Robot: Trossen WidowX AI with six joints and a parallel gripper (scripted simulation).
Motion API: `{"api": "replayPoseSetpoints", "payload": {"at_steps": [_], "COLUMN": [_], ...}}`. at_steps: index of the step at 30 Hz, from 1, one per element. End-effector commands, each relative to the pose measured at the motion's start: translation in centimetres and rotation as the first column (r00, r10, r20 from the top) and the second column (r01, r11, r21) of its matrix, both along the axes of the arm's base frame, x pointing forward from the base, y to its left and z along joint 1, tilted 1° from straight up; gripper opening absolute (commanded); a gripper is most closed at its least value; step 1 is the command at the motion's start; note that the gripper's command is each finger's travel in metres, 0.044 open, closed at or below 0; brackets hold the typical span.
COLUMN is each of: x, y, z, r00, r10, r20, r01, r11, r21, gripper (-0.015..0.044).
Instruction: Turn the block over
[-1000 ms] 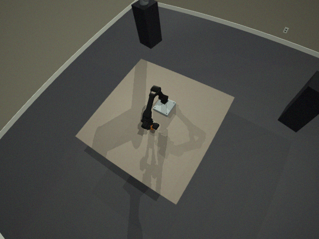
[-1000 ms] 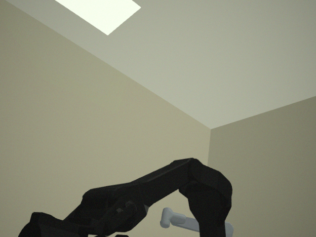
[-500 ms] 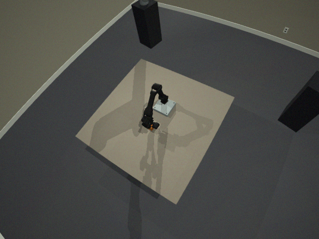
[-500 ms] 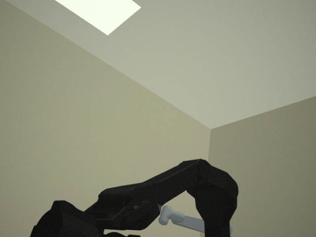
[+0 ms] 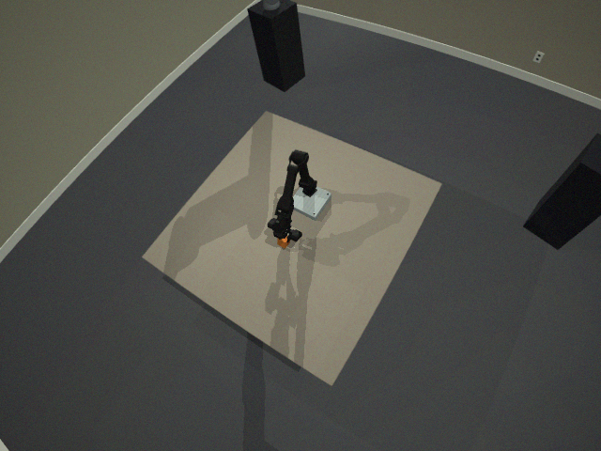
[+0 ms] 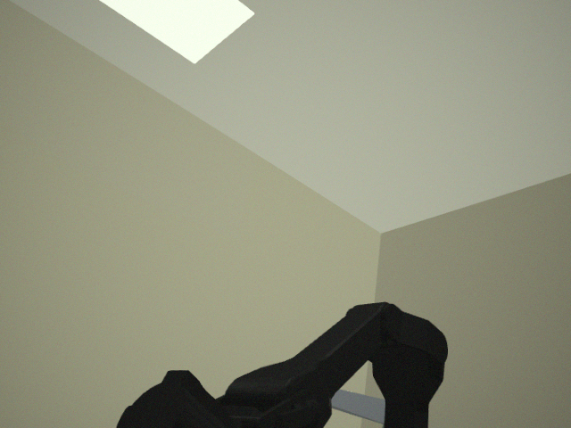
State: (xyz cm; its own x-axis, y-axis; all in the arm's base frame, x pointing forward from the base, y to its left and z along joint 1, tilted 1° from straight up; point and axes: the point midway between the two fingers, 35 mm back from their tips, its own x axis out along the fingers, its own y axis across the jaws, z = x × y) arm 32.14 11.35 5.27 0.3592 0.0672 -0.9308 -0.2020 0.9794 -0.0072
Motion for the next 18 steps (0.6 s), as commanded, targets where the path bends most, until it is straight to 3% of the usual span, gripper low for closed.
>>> {"api": "replayPoseSetpoints", "payload": {"at_steps": [1,8,18], "x": [0.03,-0.29,-0.07], "y": [-0.05,-0.16,-0.08], "z": [0.49,0.57,0.22], "r00": [0.997,0.985,0.98], "r10": [-0.008,-0.014,-0.014], "r20": [0.076,0.174,0.198], "r01": [0.007,0.007,0.005], "r11": [1.0,0.999,0.999], "r21": [0.017,0.041,0.045], "gripper": [0.0,0.0,0.0]}}
